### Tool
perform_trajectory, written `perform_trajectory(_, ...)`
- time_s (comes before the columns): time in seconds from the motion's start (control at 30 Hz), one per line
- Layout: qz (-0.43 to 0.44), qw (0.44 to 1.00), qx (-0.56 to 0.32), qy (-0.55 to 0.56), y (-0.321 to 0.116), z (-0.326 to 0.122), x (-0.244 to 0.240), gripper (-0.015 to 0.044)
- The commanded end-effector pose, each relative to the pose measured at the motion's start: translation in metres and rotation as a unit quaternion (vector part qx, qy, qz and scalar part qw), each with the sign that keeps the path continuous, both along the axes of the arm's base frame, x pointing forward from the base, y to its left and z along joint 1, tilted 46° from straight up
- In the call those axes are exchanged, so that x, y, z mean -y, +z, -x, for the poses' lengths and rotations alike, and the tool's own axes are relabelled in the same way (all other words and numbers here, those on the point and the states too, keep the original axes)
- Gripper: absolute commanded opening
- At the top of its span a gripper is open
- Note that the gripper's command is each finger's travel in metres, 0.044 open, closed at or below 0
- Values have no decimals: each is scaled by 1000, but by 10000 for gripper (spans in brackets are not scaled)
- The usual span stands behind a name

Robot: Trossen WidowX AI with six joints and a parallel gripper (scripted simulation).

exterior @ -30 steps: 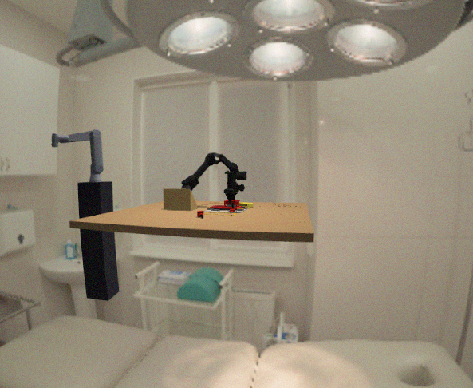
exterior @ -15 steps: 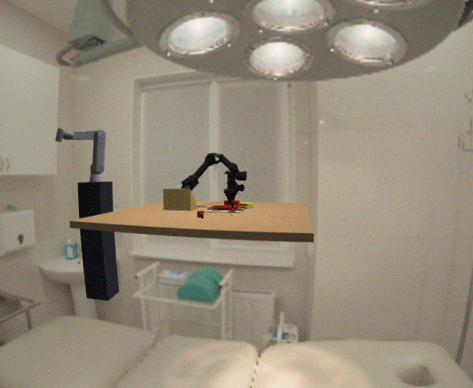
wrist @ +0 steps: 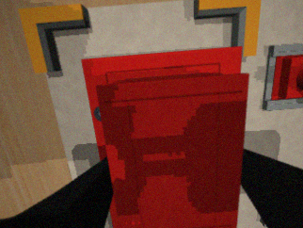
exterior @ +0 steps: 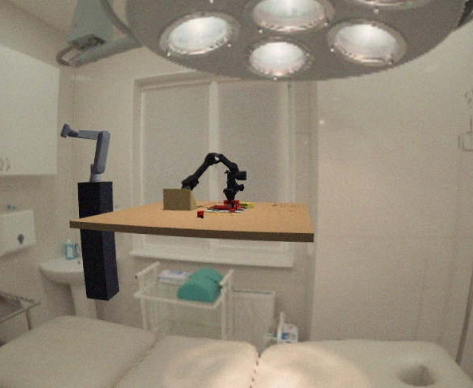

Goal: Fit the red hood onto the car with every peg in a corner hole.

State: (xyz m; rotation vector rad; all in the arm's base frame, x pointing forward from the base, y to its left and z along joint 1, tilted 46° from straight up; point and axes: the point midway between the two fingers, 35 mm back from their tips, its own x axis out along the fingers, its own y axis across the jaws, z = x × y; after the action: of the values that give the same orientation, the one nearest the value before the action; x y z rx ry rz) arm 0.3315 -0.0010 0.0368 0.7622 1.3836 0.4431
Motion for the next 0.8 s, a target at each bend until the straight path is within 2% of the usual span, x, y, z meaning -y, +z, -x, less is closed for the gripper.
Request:
perform_trajectory(0.0, 2, 1000, 4, 1, 2, -1, 3, 0)
perform_trajectory(0.77, 0, 1000, 6, -4, 1, -1, 0, 0)
